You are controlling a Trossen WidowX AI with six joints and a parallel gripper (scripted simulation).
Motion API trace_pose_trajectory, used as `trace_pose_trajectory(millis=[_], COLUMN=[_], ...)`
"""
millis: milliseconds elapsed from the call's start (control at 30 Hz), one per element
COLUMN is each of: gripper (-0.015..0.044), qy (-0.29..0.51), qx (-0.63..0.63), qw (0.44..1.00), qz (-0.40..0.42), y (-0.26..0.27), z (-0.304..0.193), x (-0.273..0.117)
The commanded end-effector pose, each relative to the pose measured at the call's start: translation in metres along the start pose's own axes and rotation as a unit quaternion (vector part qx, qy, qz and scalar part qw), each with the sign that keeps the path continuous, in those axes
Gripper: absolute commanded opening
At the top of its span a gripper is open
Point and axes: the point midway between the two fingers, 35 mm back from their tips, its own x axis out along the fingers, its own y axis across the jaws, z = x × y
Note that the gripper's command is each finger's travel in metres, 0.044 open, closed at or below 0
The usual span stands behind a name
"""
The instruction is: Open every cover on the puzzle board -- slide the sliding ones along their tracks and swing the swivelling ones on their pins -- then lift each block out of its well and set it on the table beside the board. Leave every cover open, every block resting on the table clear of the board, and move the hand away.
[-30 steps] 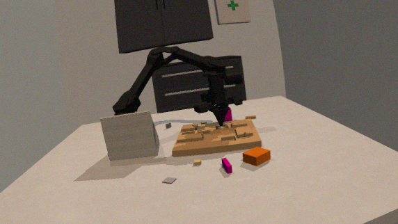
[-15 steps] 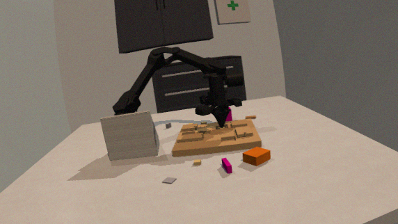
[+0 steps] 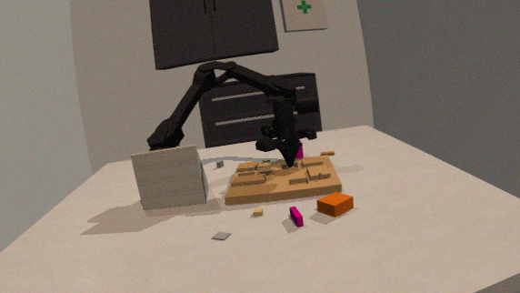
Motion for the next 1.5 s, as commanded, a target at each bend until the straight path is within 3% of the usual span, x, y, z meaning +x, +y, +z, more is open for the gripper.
trace_pose_trajectory(millis=[0,600,833,867,1033,1467], gripper=[0.0000,0.0000,0.0000,0.0026,0.0144,0.0144], qy=[-0.001,0.000,0.000,-0.001,0.001,0.003], qx=[-0.003,0.009,0.260,0.123,0.194,0.401], qw=[1.000,1.000,0.966,0.992,0.981,0.916], qz=[0.001,0.001,0.001,0.002,0.002,0.002], y=[0.000,0.000,0.000,0.001,0.001,0.000], z=[-0.001,0.000,0.001,0.000,0.000,-0.001], x=[0.001,-0.007,-0.009,-0.006,-0.012,-0.029])
